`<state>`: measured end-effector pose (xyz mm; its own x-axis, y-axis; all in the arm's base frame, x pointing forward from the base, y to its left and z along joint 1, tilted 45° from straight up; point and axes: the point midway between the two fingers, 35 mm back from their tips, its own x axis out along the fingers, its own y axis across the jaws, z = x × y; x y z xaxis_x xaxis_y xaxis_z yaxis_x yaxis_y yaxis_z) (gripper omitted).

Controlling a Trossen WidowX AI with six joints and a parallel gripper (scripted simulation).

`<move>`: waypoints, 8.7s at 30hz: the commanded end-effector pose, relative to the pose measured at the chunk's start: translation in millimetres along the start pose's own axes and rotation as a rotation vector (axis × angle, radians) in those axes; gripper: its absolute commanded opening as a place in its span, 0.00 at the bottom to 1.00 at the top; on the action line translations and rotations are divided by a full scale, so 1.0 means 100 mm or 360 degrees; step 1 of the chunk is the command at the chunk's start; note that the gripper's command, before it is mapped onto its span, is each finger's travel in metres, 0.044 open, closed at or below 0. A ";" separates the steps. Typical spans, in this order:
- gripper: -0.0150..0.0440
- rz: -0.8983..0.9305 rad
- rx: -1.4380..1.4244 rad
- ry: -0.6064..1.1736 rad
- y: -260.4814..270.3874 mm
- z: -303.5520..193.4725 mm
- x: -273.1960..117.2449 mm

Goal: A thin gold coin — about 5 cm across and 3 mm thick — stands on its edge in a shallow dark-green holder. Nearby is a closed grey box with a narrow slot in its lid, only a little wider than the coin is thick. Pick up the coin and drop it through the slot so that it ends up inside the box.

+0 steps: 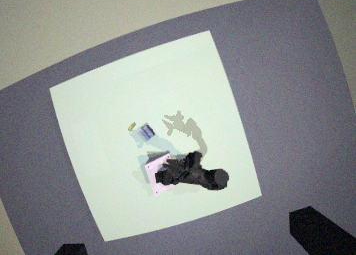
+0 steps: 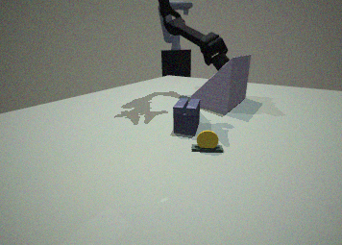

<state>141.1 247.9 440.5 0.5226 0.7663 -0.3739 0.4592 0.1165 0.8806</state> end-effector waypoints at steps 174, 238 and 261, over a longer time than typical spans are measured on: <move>0.25 -0.3044 -0.1849 -0.0079 -3.58 3.60 2.04; 0.25 -0.3134 -0.2152 0.0390 -3.36 3.51 0.96; 0.25 -0.3130 -0.2153 0.0391 -3.36 3.51 0.92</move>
<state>286.4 56.1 8.3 0.1292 -0.6817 -0.7201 -0.4726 0.5961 -0.6491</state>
